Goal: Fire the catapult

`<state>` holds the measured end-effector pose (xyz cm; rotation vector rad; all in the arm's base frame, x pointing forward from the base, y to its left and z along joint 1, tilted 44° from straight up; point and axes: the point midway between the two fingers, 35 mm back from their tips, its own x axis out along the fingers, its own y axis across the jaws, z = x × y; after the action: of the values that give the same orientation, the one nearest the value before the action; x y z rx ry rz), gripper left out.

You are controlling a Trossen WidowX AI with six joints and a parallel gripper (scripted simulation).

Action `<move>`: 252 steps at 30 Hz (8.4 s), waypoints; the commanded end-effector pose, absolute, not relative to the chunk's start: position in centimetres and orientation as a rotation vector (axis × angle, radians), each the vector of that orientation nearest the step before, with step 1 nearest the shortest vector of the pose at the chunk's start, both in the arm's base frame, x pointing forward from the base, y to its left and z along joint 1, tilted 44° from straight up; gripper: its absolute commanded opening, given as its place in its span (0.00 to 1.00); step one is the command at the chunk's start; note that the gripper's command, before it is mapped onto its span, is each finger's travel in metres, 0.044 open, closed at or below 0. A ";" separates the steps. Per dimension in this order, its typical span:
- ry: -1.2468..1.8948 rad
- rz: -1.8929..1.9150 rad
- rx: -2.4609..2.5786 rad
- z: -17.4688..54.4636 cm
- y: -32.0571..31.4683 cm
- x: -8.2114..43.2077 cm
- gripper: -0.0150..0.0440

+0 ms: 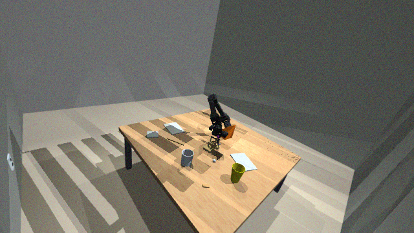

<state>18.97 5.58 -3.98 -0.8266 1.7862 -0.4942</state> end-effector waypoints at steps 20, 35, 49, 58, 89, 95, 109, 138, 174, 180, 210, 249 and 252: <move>1.787 -0.493 -0.826 -3.6 6.0 19.1 0.74; 1.654 -0.340 -0.805 0.5 14.3 22.8 1.00; 1.242 -0.105 -0.748 1.2 22.2 35.4 1.00; 0.942 -0.063 -0.721 5.0 26.7 43.5 1.00; 0.823 -0.090 -0.702 7.8 27.0 46.0 0.69; 0.823 -0.090 -0.702 7.8 27.0 46.0 0.42; 0.836 -0.084 -0.720 7.4 27.0 45.7 0.25; 1.350 0.162 -1.550 -6.4 23.2 28.6 0.25; 1.821 0.219 -2.523 -4.8 12.9 15.9 0.25; 1.825 0.216 -2.526 -5.2 12.6 16.0 0.25; 1.857 0.191 -2.561 -9.2 9.7 16.8 0.25; 1.862 0.202 -2.600 -13.2 7.3 17.0 0.25; 1.803 0.274 -2.613 -11.3 12.2 15.9 0.25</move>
<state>16.52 7.48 -12.66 -2.6051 1.8977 0.2111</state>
